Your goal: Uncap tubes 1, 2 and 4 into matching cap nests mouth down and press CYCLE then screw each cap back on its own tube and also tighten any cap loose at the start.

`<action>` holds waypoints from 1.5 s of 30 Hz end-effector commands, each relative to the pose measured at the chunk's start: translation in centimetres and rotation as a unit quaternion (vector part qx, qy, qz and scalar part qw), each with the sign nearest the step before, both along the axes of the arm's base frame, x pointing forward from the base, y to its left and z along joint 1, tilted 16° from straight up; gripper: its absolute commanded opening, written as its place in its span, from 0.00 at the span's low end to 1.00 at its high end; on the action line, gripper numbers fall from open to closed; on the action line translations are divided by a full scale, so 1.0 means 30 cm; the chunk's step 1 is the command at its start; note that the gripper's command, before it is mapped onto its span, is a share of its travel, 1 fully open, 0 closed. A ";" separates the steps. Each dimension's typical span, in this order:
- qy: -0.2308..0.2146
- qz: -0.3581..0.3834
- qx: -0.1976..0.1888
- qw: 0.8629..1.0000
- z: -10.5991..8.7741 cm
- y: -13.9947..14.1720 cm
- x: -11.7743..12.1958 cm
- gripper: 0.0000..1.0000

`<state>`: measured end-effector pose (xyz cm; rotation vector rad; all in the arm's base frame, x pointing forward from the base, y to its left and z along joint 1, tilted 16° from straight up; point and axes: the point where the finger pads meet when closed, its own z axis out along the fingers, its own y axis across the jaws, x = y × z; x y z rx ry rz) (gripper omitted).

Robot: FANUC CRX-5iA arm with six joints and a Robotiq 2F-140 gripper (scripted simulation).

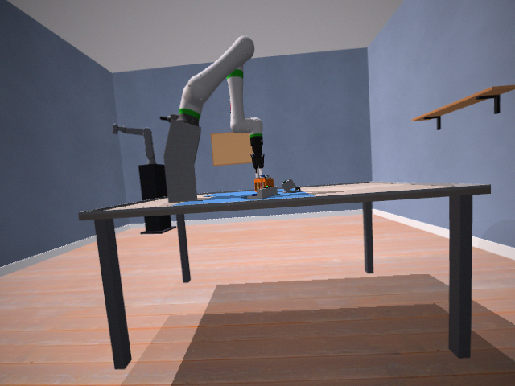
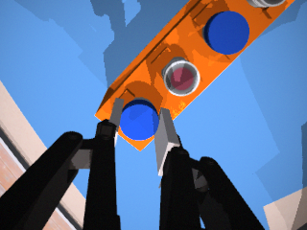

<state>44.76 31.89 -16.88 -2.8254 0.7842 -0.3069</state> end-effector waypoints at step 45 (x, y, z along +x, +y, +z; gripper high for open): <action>0.050 -0.368 0.094 0.924 -0.001 0.001 0.001 0.35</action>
